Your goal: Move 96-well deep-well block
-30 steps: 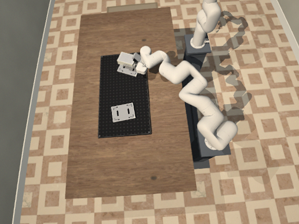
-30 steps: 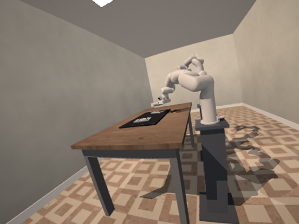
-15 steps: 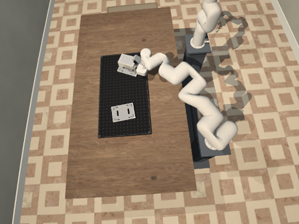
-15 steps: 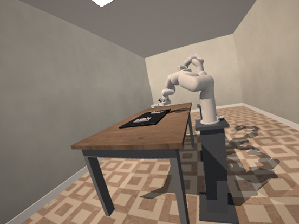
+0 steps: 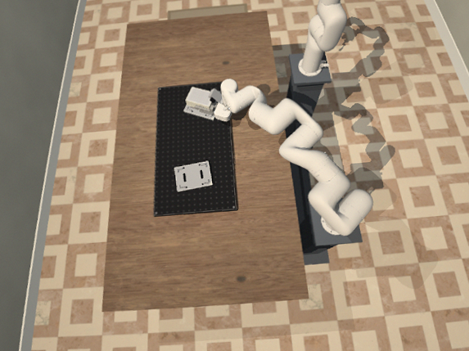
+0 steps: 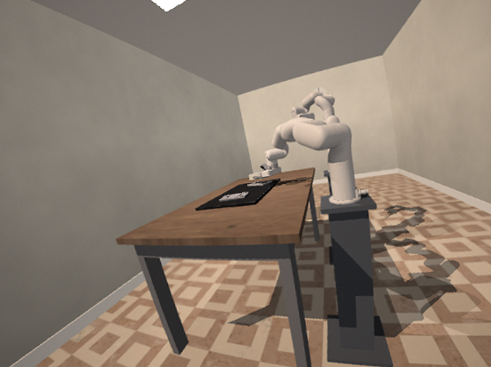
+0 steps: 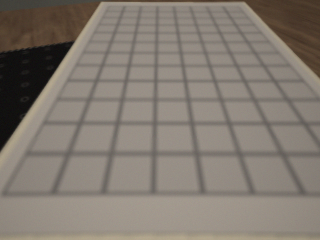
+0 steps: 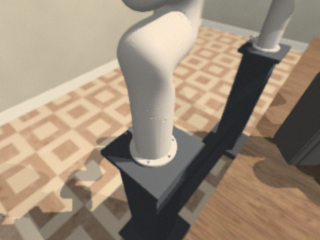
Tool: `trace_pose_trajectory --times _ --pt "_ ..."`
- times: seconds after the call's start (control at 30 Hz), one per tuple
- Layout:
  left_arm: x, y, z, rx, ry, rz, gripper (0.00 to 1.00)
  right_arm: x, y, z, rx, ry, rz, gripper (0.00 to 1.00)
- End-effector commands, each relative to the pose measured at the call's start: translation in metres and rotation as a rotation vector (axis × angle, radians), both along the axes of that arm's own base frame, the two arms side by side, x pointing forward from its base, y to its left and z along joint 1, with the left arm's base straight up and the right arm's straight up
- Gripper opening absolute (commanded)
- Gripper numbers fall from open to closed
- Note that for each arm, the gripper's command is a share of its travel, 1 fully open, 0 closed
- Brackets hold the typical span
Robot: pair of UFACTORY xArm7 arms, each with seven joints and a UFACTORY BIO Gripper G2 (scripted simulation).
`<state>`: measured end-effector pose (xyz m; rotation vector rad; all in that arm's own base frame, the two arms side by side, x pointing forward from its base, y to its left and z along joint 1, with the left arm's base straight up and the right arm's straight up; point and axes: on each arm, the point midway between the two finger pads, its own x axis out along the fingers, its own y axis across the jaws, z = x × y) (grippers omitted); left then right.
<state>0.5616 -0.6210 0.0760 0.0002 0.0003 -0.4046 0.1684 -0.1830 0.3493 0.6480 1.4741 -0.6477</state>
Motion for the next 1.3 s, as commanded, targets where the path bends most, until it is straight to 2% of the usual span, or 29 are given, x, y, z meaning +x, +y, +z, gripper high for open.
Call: trace_pose_trajectory --times 0.0,0.37,1.27 --pt "0.001 -0.001 -0.004 -0.004 -0.003 0.0 0.0 0.0 0.0 0.001 -0.001 -0.002 0.0 1.0" --pt "0.001 -0.001 -0.019 -0.004 -0.003 0.0 0.0 0.0 0.0 0.001 -0.001 -0.002 0.0 1.0" --pt "0.001 -0.001 -0.019 -0.004 -0.003 0.0 0.0 0.0 0.0 0.001 -0.001 -0.002 0.0 1.0"
